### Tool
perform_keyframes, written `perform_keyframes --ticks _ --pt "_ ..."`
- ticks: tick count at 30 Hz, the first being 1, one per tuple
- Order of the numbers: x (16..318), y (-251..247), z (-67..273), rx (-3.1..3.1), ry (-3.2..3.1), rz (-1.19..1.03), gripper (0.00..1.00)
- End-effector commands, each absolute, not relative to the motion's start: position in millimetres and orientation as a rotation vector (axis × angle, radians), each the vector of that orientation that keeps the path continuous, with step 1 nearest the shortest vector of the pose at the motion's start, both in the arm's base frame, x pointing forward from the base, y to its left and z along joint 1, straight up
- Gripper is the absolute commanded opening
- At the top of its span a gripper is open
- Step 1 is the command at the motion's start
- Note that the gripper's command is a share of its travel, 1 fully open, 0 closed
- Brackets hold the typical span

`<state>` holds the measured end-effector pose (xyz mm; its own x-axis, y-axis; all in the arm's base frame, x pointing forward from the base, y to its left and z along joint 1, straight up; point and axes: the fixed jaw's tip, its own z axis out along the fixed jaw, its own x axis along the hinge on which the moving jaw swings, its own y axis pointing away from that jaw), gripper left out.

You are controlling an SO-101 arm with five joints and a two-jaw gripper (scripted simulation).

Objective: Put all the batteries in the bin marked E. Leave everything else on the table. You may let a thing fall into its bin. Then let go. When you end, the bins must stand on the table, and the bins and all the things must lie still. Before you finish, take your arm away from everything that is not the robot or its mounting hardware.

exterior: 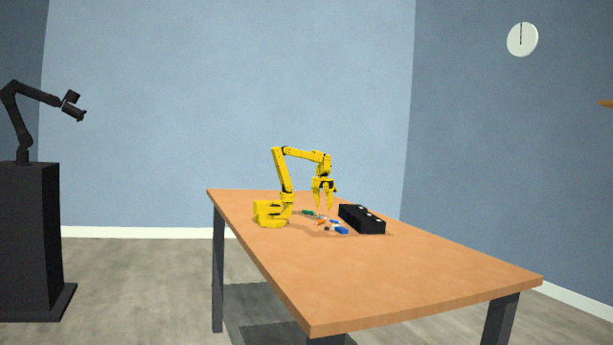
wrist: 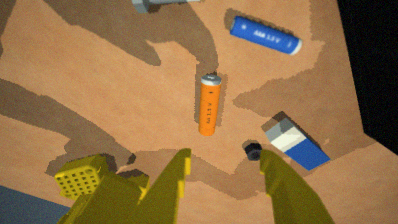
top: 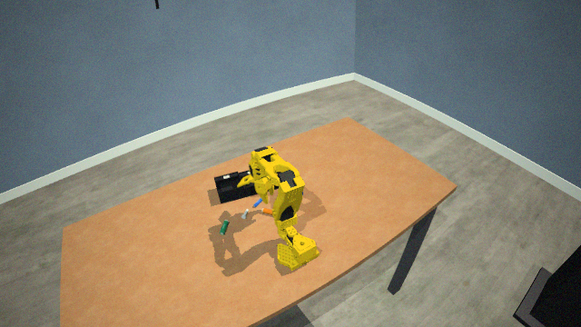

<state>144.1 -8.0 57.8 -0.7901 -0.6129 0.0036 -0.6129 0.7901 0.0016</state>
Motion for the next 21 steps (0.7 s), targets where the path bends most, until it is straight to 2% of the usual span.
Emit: perform_keyframes --ticks 1,21 --pt "143.8 -9.1 62.1 1.029 -2.99 0.015 0.21" --pt "144.4 -9.1 59.1 1.029 -2.99 0.015 0.21"
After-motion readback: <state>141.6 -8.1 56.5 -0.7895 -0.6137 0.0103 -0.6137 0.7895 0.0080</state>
